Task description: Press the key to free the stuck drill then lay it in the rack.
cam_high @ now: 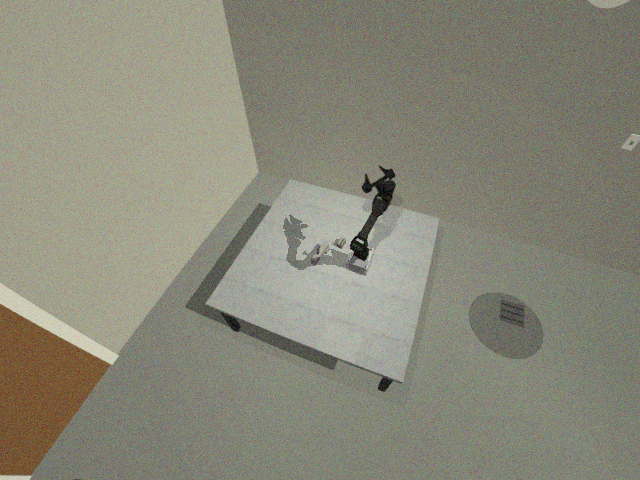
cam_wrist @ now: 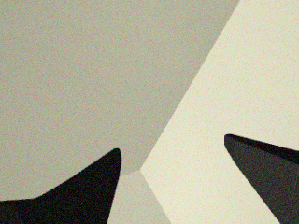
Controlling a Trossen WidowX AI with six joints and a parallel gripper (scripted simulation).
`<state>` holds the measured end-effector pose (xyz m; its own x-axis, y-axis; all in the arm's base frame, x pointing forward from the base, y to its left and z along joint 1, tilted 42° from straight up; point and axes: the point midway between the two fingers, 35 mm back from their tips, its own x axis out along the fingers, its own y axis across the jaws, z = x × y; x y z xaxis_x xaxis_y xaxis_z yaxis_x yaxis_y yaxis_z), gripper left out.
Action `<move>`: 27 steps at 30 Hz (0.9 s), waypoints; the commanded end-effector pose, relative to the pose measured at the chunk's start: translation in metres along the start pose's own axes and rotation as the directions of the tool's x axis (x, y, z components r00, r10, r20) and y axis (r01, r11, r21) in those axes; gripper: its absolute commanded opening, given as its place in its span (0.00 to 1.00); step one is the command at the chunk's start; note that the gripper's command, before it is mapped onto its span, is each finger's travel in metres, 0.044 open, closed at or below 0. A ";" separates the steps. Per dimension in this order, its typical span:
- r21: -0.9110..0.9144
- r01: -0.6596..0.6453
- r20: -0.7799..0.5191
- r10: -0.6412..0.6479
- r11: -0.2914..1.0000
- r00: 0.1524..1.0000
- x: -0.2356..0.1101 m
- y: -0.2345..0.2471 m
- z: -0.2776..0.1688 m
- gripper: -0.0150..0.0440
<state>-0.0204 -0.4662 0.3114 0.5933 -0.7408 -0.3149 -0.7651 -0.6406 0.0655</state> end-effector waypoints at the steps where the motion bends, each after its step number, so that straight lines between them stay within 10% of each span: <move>1: 0.000 0.000 0.000 0.000 1.000 1.000 0.000 0.000 0.000 0.89; 15: -0.312 0.236 0.097 -0.216 0.921 0.972 0.058 -0.082 0.020 0.26; 27: -0.721 0.550 0.291 -0.536 0.422 0.792 0.105 -0.240 0.066 0.25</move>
<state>0.1665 -0.4109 0.2286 0.8007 -0.3275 -0.5017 -0.0592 -0.8766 0.4776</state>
